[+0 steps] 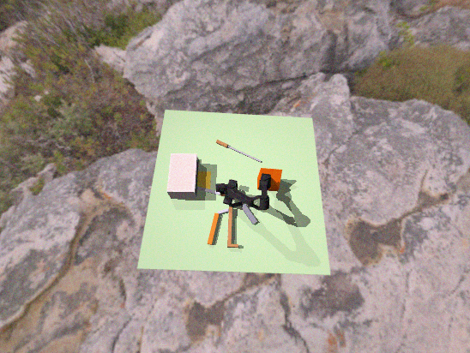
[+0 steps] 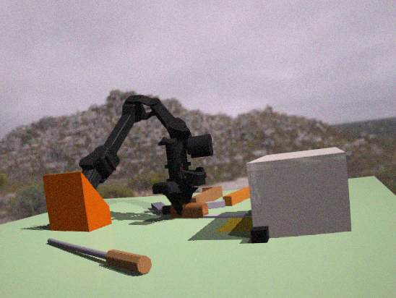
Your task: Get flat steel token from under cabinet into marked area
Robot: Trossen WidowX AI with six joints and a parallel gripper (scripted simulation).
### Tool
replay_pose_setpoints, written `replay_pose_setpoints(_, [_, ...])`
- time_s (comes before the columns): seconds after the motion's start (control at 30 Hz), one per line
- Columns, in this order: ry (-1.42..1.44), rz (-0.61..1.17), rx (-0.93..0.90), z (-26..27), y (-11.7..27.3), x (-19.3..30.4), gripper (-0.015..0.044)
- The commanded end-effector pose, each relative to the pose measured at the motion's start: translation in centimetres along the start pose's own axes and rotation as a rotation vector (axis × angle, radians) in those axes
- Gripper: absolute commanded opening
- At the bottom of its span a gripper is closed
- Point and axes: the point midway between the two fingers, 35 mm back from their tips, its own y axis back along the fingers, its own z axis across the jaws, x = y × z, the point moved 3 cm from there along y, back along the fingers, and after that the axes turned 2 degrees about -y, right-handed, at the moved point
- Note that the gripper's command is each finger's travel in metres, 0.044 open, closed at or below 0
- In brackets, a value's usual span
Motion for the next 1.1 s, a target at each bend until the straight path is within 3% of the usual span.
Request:
replay_pose_setpoints(0.0, [0.007,-0.001,-0.004,0.1,0.0,-0.7,0.0000])
replay_pose_setpoints(1.07, [0.009,-0.002,-0.004,0.3,0.0,-4.5,0.0000])
